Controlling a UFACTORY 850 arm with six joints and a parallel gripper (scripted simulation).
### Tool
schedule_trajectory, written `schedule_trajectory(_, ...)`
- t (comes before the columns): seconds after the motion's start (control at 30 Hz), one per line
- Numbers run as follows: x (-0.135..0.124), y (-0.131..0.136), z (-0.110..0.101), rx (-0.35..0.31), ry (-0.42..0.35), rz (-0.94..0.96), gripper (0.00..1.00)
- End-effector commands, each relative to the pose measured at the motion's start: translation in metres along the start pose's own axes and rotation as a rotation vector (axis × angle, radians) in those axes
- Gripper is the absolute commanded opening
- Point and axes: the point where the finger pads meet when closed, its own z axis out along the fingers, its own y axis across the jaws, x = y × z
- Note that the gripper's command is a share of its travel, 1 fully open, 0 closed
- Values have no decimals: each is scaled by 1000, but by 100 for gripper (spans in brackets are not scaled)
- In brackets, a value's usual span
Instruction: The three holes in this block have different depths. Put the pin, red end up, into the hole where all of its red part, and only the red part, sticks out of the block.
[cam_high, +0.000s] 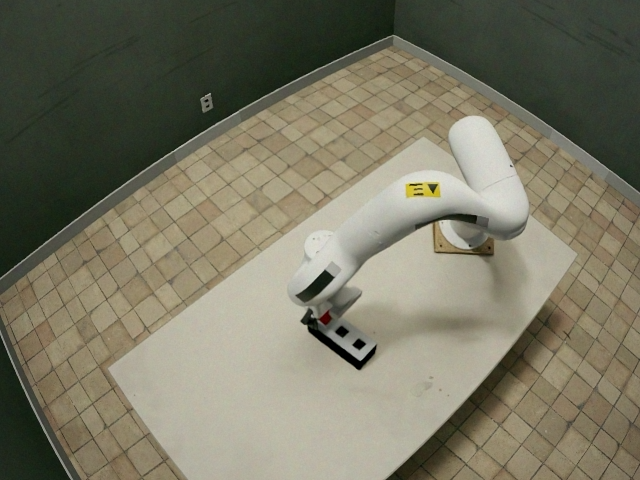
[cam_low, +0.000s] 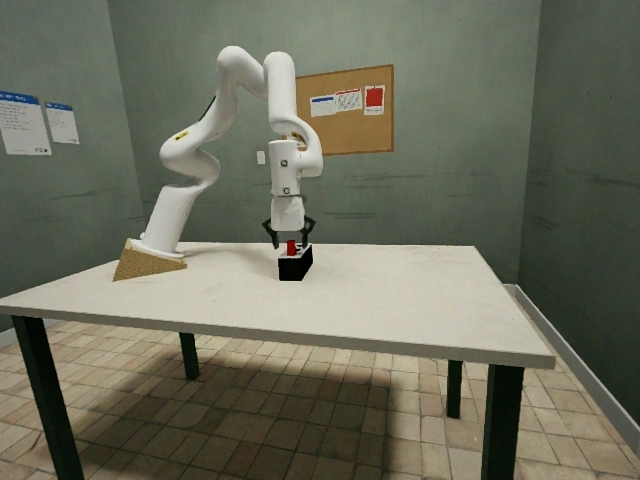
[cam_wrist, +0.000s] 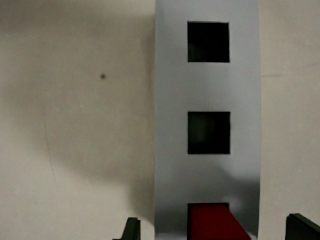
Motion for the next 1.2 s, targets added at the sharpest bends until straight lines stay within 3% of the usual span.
schedule_trajectory(0.0,0,1,-1,-2,-1,0,100)
schedule_trajectory(0.83,0,1,-1,-2,-1,0,100)
schedule_trajectory(0.87,0,1,-13,-2,-1,0,100)
schedule_trajectory(1.17,0,1,-13,-2,-1,0,100)
